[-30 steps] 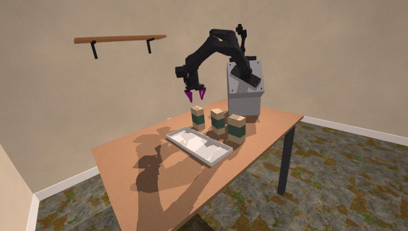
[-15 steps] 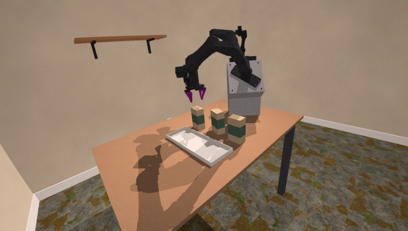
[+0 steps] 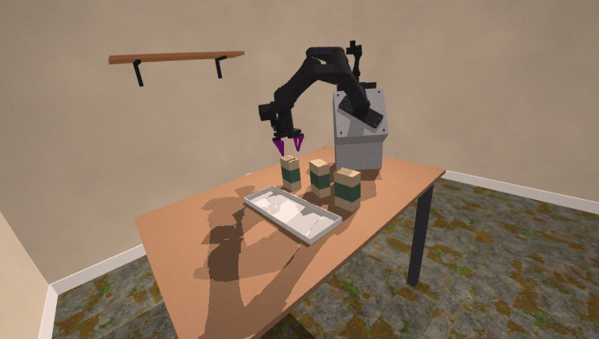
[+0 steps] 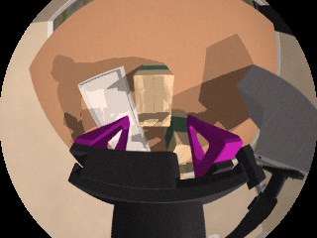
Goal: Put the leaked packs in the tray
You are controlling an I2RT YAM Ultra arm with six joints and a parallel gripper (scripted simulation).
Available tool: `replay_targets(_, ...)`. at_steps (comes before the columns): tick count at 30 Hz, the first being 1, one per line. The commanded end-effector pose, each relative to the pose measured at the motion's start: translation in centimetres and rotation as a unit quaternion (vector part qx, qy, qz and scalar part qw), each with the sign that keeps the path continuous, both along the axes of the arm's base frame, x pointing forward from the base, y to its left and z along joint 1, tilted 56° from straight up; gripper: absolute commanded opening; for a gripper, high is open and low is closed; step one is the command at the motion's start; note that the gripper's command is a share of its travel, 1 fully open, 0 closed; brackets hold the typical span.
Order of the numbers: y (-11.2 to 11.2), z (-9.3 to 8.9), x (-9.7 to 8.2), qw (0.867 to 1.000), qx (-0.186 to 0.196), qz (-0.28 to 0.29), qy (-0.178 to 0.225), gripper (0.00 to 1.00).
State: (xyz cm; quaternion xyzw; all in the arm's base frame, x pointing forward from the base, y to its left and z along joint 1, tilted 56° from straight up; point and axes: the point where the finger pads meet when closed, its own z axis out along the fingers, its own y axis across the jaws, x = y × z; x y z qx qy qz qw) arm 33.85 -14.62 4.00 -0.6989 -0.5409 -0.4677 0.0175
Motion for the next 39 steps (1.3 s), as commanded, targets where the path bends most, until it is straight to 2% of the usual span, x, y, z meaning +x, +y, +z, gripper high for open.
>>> replay_targets(1,0.0,-1.8,0.6,1.000,0.000,-0.018,0.008,0.79)
replay_targets(4,0.1,-1.9,0.7,1.000,0.000,-0.018,0.008,0.79)
replay_targets(5,-0.8,-0.8,0.7,1.000,-0.012,-0.028,-0.005,0.79)
replay_targets(39,-0.8,-0.8,0.7,1.000,-0.013,-0.028,-0.005,0.79)
